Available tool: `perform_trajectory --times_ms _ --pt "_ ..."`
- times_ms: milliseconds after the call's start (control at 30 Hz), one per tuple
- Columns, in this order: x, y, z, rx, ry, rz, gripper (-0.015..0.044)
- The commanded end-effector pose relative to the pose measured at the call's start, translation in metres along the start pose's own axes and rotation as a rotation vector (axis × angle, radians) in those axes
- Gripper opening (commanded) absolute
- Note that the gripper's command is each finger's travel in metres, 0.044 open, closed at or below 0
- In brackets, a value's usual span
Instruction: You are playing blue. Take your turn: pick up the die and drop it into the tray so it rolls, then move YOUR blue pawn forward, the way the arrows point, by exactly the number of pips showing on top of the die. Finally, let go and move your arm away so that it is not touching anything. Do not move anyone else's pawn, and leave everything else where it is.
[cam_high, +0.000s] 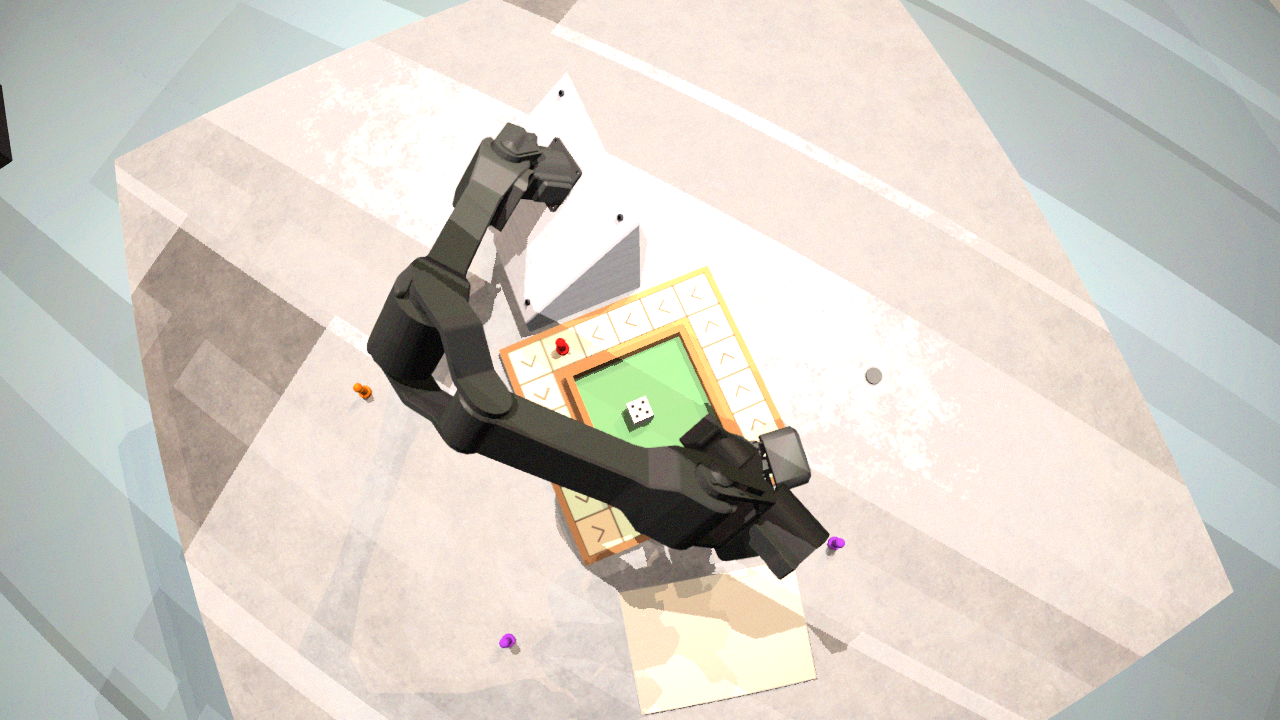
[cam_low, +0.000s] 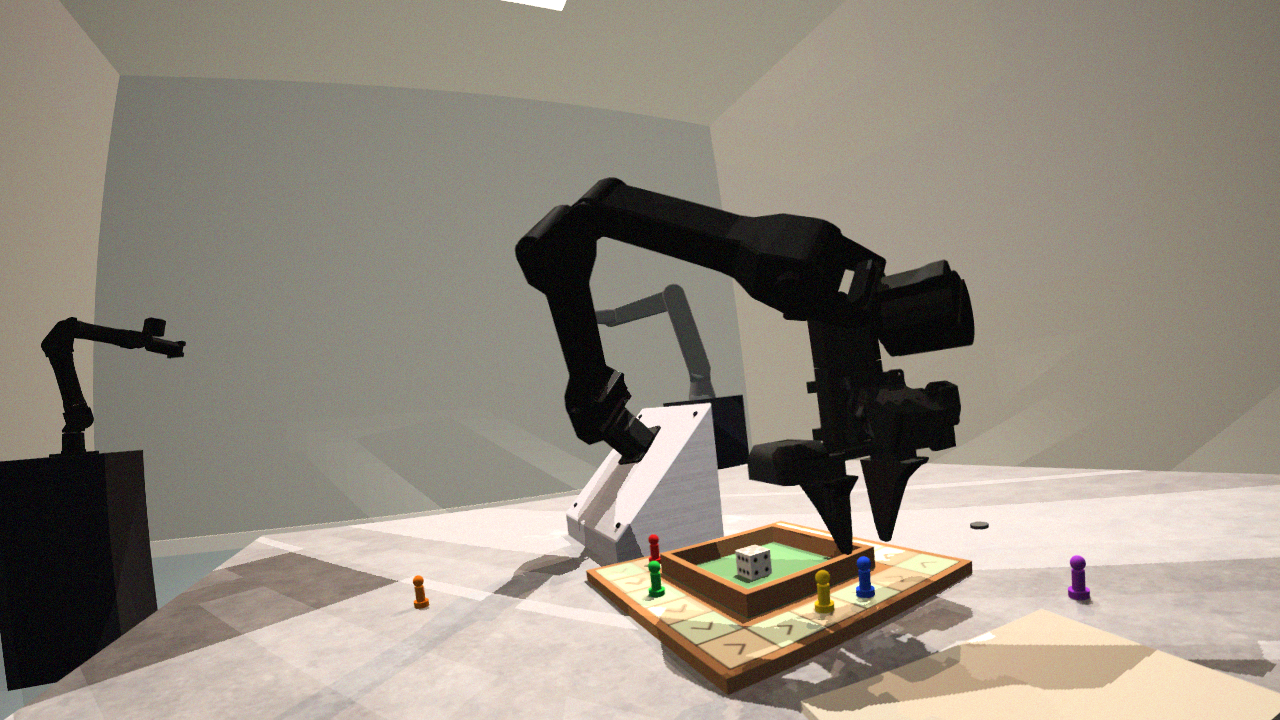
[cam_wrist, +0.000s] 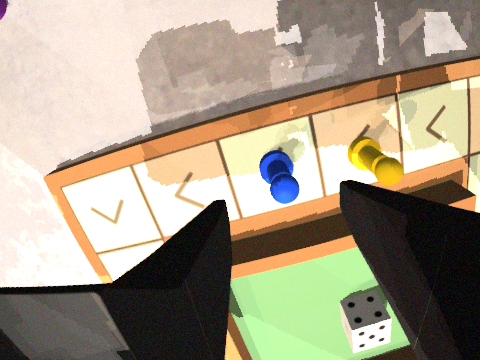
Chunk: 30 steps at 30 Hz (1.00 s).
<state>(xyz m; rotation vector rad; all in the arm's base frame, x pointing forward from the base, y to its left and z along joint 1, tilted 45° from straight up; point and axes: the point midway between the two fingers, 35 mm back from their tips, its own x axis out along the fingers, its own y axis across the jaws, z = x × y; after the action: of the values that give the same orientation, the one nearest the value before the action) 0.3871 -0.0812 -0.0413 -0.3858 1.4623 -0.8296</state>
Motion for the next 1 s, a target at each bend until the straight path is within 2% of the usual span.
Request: perform_trajectory --times_ms 0,533,733,967 --pt "0.01 -0.002 -0.001 -0.004 0.005 -0.006 0.02" --pt "0.034 -0.003 -0.001 -0.004 0.005 -0.008 0.02" --pt "0.034 -0.003 -0.001 -0.004 0.005 -0.008 0.0043" --pt "0.034 -0.003 -0.001 -0.004 0.005 -0.008 0.0"
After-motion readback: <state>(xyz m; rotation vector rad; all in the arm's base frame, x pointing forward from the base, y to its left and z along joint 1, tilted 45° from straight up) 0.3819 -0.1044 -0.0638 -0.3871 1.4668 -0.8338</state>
